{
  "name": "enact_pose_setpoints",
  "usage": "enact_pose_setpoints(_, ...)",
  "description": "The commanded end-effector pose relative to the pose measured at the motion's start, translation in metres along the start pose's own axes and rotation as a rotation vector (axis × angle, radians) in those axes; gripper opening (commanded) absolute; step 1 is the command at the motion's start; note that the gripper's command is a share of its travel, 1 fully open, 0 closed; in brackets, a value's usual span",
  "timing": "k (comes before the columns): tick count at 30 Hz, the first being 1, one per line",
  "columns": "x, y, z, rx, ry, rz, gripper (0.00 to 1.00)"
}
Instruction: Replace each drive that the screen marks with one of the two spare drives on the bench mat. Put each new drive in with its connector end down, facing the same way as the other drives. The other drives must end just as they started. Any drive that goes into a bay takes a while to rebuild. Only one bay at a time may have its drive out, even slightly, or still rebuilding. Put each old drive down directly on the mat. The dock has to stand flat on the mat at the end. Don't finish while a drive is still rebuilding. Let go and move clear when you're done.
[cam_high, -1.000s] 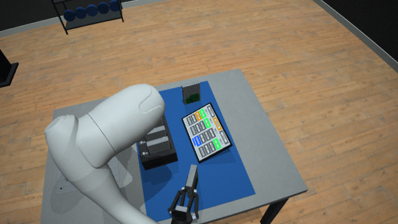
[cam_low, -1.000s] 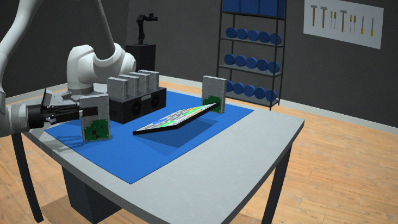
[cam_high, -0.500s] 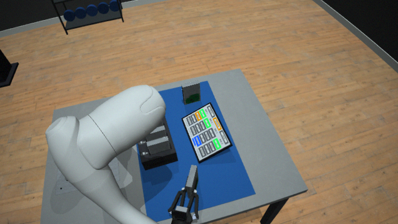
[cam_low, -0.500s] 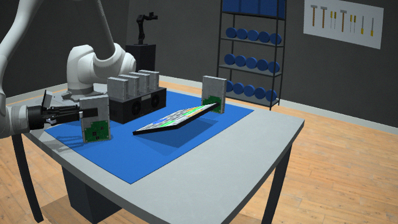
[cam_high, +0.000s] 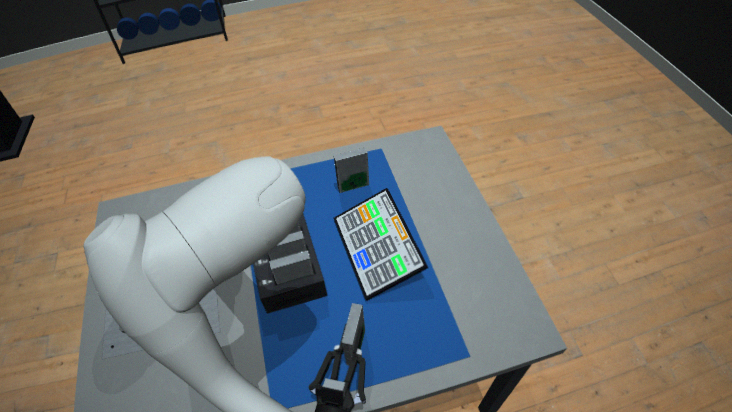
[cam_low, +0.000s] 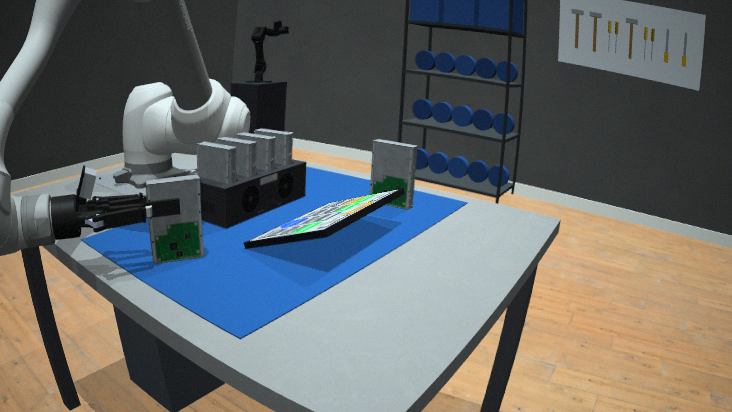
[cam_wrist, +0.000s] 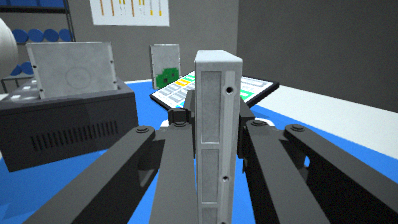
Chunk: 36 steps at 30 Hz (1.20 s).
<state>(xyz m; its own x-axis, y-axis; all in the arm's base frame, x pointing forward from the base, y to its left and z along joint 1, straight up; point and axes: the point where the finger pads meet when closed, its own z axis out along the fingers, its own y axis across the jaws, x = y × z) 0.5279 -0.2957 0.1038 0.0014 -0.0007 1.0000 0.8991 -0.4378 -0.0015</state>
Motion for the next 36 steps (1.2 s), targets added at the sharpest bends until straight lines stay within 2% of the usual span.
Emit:
enact_pose_setpoints(1, 0.0008, 0.0002, -0.0001, 0.0, 0.0, -0.001, 0.1)
enact_pose_setpoints(9, 0.0008, 0.0002, -0.0001, 0.0, 0.0, -0.001, 0.1)
enact_pose_setpoints(10, 0.0008, 0.0002, -0.0001, 0.0, 0.0, -0.001, 0.4)
enact_pose_setpoints(36, 0.0008, 0.0002, -0.0001, 0.0, 0.0, -0.001, 0.4)
